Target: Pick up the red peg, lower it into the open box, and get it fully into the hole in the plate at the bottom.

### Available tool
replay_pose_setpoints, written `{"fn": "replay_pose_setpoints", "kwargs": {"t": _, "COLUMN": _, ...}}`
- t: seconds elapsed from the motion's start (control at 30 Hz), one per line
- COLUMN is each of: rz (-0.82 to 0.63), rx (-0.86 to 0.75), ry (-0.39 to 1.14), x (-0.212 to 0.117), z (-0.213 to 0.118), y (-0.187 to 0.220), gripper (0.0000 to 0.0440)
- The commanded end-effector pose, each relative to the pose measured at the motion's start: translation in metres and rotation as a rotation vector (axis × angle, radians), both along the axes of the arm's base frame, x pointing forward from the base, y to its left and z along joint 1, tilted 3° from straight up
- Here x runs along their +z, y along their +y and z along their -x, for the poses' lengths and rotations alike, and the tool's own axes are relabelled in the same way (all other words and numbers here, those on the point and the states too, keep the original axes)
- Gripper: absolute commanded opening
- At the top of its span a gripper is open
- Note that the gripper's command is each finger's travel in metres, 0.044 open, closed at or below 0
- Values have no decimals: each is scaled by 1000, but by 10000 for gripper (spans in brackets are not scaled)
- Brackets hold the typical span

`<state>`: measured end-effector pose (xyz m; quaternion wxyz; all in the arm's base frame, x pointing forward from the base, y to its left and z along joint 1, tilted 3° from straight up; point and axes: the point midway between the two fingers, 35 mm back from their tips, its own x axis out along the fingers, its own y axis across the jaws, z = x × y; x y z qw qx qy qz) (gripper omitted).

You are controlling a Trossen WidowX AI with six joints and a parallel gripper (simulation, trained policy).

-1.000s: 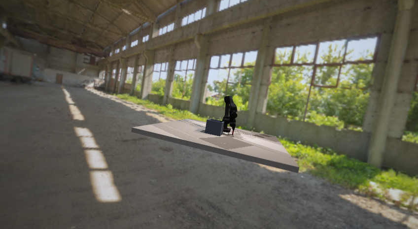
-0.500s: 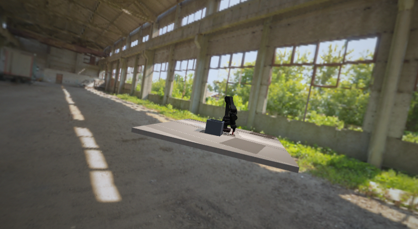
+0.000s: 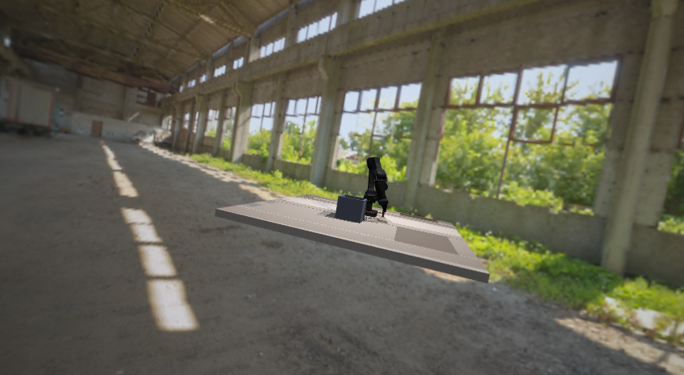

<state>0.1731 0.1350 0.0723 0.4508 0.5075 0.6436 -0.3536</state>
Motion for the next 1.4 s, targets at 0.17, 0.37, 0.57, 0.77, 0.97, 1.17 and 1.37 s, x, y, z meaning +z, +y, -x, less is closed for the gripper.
{"fn": "replay_pose_setpoints", "kwargs": {"t": 0.17, "rz": -71, "rx": 26, "ry": -112, "x": 37, "z": -11, "y": 3, "gripper": 0}}
{"fn": "replay_pose_setpoints", "kwargs": {"t": 0.37, "rz": -85, "rx": 52, "ry": -199, "x": 67, "z": -18, "y": -3, "gripper": 0}}
{"fn": "replay_pose_setpoints", "kwargs": {"t": 0.57, "rz": -70, "rx": 66, "ry": -296, "x": 97, "z": -25, "y": -16, "gripper": 0}}
{"fn": "replay_pose_setpoints", "kwargs": {"t": 0.77, "rz": -24, "rx": 63, "ry": -384, "x": 125, "z": -34, "y": -35, "gripper": 0}}
{"fn": "replay_pose_setpoints", "kwargs": {"t": 0.97, "rz": 44, "rx": 46, "ry": -434, "x": 144, "z": -42, "y": -58, "gripper": 0}}
{"fn": "replay_pose_setpoints", "kwargs": {"t": 1.17, "rz": 115, "rx": 18, "ry": -436, "x": 149, "z": -49, "y": -81, "gripper": 0}}
{"fn": "replay_pose_setpoints", "kwargs": {"t": 1.37, "rz": 164, "rx": -6, "ry": -409, "x": 147, "z": -57, "y": -102, "gripper": 0}}
